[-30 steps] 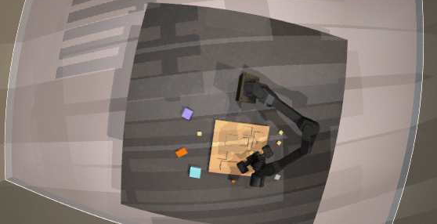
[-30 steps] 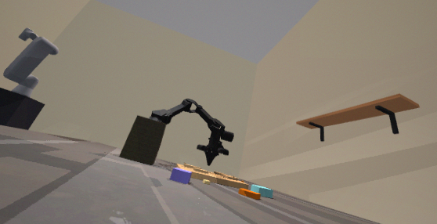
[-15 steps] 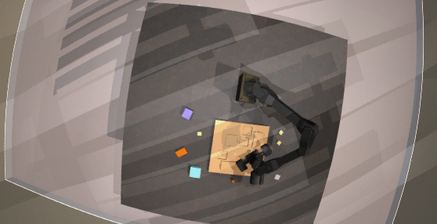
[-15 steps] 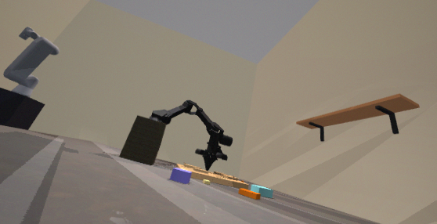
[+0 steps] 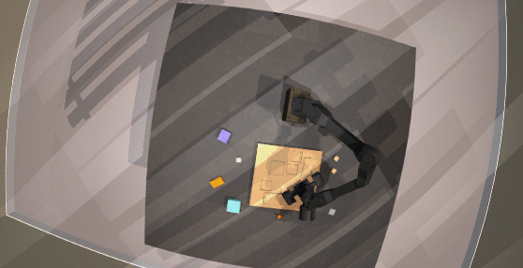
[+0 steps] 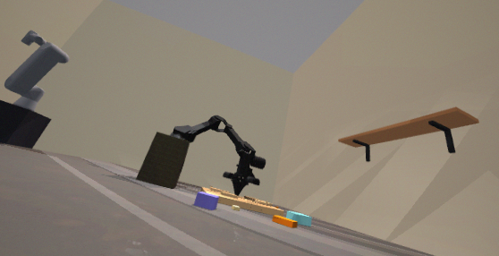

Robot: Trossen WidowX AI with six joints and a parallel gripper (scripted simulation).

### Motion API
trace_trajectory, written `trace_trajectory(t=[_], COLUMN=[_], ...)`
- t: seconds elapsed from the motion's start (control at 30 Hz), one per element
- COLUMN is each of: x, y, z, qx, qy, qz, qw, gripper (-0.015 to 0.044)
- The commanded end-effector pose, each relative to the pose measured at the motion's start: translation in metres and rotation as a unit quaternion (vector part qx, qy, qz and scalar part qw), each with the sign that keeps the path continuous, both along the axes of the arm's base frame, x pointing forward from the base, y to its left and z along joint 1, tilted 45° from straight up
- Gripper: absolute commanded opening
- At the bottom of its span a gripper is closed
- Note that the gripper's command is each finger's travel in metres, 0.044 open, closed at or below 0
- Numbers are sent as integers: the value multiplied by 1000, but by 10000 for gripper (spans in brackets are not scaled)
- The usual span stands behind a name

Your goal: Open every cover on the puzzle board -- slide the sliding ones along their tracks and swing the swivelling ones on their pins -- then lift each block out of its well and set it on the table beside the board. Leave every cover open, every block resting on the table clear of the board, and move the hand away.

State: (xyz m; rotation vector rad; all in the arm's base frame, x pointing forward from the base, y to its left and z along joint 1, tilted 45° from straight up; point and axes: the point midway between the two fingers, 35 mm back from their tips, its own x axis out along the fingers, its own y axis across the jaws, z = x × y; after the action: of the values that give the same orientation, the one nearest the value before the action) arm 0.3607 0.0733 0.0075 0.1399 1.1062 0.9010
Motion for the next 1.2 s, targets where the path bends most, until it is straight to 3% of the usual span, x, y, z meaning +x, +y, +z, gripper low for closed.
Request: trace_trajectory(t=[0.0,0.57,0.77,1.17], x=[6,4,2,-3], y=[0,-8,-24,-42], z=[-1,6,21,40], qx=[1,0,-2,-1], qy=[1,-1,0,-1], qz=[-1,1,-1,1], qw=[1000,1000,1000,1000], gripper=[0,0,144,144])
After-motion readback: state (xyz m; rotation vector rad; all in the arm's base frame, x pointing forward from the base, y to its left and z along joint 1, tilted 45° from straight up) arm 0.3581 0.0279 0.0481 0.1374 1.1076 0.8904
